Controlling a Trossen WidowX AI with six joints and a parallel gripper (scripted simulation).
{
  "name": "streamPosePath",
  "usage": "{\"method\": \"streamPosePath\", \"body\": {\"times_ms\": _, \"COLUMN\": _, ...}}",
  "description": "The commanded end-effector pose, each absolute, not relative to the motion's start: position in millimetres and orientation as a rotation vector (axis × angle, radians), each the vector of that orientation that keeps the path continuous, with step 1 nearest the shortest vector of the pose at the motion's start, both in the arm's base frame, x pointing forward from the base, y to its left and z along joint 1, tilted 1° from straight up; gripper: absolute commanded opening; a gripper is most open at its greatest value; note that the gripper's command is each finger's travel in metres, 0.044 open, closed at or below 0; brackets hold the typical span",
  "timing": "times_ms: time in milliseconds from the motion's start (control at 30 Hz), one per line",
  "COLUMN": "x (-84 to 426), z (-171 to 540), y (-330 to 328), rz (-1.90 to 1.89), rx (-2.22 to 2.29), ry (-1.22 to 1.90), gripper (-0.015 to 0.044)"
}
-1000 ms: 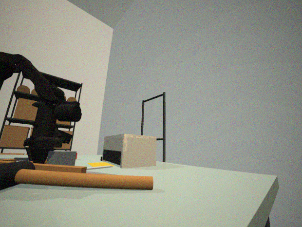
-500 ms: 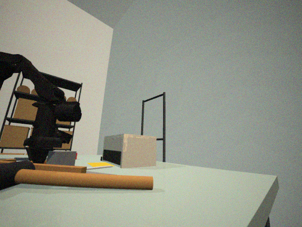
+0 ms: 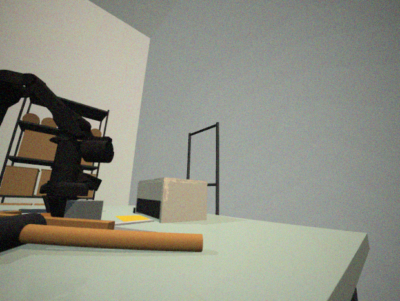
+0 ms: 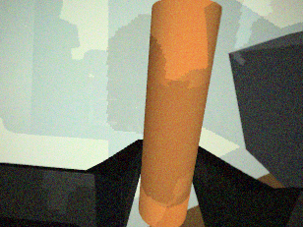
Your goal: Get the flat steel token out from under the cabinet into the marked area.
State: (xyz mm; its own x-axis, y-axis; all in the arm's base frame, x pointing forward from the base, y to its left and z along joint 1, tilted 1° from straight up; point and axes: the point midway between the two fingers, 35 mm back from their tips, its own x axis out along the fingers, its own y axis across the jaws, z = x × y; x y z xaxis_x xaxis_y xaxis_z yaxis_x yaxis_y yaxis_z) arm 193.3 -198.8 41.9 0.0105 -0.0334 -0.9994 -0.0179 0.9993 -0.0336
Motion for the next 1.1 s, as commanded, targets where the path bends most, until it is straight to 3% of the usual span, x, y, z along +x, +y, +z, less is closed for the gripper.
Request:
{"method": "streamPosePath", "body": {"times_ms": 0, "x": 201, "z": 42, "y": -199, "rz": -0.022, "rx": -0.032, "ry": 1.560, "gripper": 0.0000}}
{"method": "streamPosePath", "body": {"times_ms": 1067, "x": 247, "z": 44, "y": -200, "rz": -0.033, "rx": -0.018, "ry": 1.558, "gripper": 0.0000}}
